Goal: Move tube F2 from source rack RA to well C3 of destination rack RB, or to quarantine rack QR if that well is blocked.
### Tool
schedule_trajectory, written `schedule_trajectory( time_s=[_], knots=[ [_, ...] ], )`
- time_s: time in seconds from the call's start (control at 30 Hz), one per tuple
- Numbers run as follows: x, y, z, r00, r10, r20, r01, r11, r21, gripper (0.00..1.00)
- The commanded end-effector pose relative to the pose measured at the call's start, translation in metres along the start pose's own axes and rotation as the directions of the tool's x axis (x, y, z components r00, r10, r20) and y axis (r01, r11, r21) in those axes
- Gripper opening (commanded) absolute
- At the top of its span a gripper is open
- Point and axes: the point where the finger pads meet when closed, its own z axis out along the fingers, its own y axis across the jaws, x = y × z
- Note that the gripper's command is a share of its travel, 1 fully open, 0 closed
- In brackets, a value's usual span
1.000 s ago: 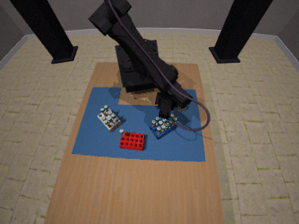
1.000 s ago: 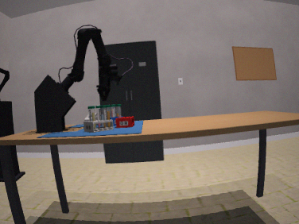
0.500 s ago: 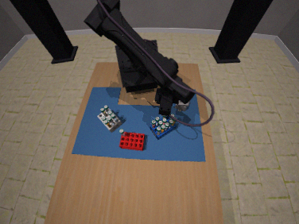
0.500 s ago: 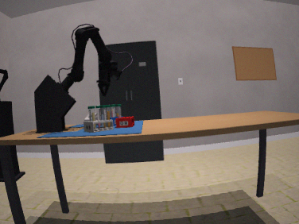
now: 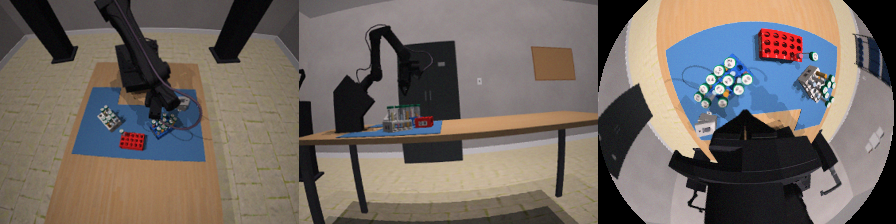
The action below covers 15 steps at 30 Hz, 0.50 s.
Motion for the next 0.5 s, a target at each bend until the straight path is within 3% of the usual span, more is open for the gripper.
schedule_trajectory(
  time_s=[0.0,0.47],
  knots=[
    [-0.006,0.001,-0.002,0.999,-0.032,0.008,0.033,0.998,-0.058,0.0],
    [-0.021,-0.039,0.011,0.999,-0.04,-0.015,0.039,0.998,-0.044,0.0]
  ],
)
